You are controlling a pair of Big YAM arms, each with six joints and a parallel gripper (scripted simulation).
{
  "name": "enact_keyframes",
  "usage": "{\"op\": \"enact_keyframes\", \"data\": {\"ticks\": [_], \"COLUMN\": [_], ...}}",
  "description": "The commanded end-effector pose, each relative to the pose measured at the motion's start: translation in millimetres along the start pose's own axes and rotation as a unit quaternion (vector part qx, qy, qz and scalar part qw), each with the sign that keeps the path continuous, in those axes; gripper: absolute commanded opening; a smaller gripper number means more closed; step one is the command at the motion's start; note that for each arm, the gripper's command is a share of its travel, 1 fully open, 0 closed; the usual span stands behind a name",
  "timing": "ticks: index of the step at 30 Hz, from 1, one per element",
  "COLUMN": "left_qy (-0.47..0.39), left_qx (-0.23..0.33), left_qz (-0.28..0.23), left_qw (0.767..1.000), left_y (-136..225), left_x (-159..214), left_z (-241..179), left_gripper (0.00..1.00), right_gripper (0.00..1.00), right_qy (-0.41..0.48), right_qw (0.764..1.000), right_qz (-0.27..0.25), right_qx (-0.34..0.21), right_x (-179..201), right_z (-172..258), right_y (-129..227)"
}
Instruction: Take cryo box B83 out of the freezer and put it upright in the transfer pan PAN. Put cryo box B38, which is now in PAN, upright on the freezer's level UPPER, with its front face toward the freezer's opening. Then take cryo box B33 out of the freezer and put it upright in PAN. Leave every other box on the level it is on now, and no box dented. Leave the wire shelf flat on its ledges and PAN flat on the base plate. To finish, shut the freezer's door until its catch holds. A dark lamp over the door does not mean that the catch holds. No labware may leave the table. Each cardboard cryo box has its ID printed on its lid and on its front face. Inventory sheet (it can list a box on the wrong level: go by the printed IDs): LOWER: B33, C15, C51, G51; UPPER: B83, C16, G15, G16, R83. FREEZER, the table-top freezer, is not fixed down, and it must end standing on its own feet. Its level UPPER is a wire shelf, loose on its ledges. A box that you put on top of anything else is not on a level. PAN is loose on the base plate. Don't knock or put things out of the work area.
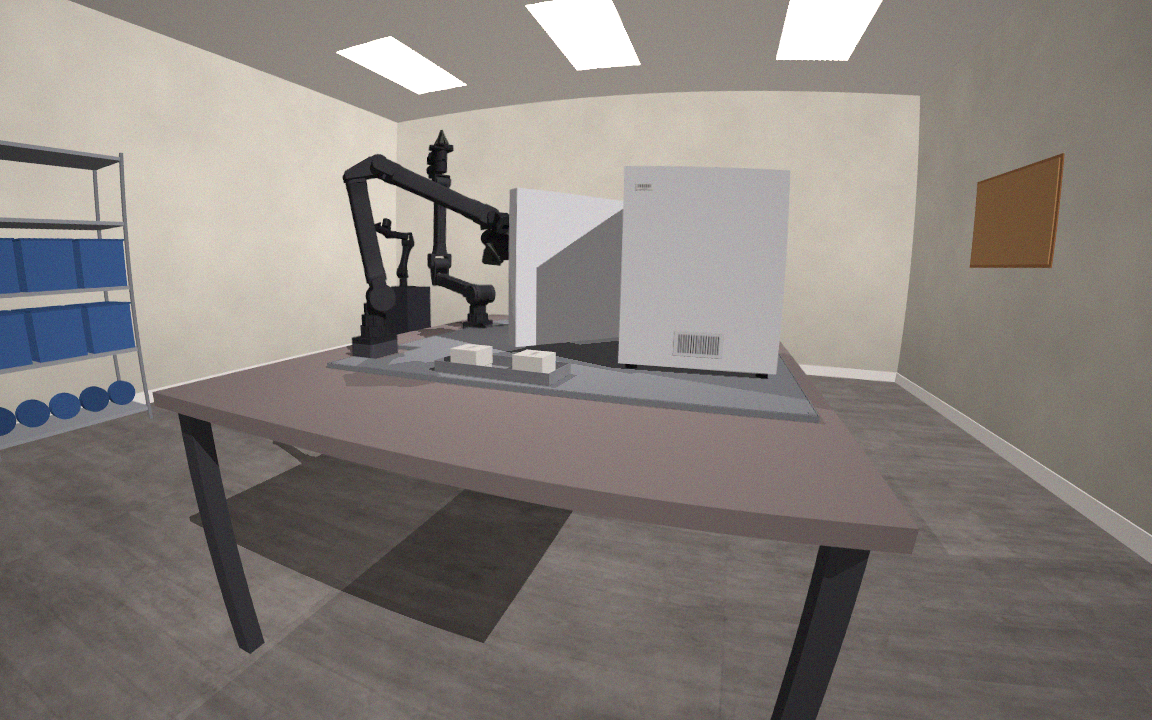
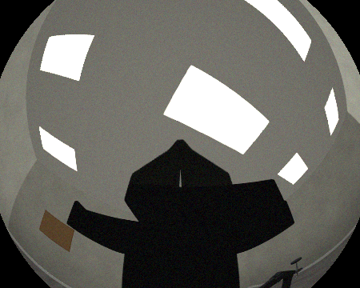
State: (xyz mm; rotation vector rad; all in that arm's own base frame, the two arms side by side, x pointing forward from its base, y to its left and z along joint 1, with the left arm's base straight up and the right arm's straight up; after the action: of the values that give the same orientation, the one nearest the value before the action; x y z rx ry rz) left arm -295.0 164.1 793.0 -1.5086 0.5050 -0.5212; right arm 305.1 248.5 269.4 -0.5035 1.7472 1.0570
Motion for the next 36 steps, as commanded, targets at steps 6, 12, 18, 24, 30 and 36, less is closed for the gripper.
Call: {"op": "enact_keyframes", "data": {"ticks": [6, 12, 18, 24, 30, 36], "left_qy": [0.006, 0.006, 0.006, 0.006, 0.006, 0.006], "left_qx": [-0.004, -0.004, -0.004, -0.004, -0.004, -0.004], "left_qz": [0.018, 0.018, 0.018, 0.018, 0.018, 0.018], "left_qw": [1.000, 1.000, 1.000, 1.000, 1.000, 1.000], "left_y": [-0.8, -0.8, -0.8, -0.8, -0.8, -0.8], "left_x": [9.9, 9.9, 9.9, 9.9, 9.9, 9.9], "left_z": [2.1, 2.1, 2.1, 2.1, 2.1, 2.1], "left_gripper": [0.00, 0.00, 0.00, 0.00, 0.00, 0.00], "right_gripper": [0.30, 0.30, 0.30, 0.17, 0.17, 0.00], "right_qy": [0.018, 0.017, 0.017, 0.016, 0.016, 0.012], "right_qw": [1.000, 1.000, 1.000, 1.000, 1.000, 1.000], "right_qz": [-0.001, -0.001, -0.001, -0.001, -0.001, -0.001], "right_qx": [-0.003, -0.003, -0.003, -0.003, -0.003, -0.003], "right_x": [5.9, 5.8, 5.8, 5.8, 5.8, 4.4], "right_z": [2.1, 2.1, 2.1, 2.1, 2.1, 1.0], "right_y": [1.1, 1.1, 1.1, 1.1, 1.1, 1.0]}}
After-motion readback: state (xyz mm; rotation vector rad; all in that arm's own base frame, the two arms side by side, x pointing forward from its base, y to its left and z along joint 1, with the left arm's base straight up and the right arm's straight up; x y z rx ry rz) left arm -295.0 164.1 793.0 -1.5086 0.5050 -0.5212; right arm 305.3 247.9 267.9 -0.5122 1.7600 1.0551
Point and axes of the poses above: on each arm, the point where the finger pads meet when closed, its own y axis back along the fingers, its own z axis across the jaws, x = y × z, the point moved 9 cm from there along y, back along the fingers, and after that the axes turned 9 degrees about y, right-handed, at the moved point
